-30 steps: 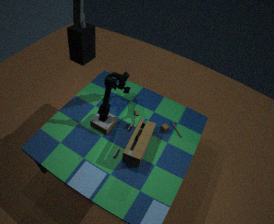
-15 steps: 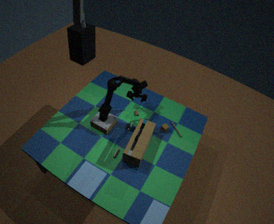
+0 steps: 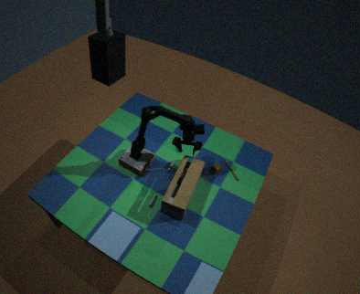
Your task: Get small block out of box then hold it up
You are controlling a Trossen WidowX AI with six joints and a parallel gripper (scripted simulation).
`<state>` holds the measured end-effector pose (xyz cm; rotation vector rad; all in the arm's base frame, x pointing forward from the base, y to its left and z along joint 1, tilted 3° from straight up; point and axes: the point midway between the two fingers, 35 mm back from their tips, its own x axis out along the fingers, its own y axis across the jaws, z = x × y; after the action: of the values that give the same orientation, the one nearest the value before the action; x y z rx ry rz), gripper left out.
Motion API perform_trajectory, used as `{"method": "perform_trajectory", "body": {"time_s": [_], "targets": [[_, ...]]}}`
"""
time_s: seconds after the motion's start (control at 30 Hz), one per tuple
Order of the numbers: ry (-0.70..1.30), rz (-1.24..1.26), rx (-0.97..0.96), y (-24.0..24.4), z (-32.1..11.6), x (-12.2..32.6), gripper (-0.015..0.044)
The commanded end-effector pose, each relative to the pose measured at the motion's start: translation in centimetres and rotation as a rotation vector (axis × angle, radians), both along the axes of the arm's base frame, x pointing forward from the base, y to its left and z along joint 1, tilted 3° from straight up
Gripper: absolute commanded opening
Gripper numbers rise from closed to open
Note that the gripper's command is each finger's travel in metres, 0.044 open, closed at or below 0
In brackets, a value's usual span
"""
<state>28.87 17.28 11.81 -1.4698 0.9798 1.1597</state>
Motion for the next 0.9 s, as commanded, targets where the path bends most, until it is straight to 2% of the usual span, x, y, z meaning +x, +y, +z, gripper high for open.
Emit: {"method": "perform_trajectory", "body": {"time_s": [0.0,0.2,0.87], "targets": [[0.02,-0.025,-0.115,-7.0,1.2,1.9,0.04],[0.117,-0.045,-0.257,-15.5,1.8,1.9,0.04],[0.122,-0.046,-0.262,-15.6,0.1,2.2,0.04]]}}
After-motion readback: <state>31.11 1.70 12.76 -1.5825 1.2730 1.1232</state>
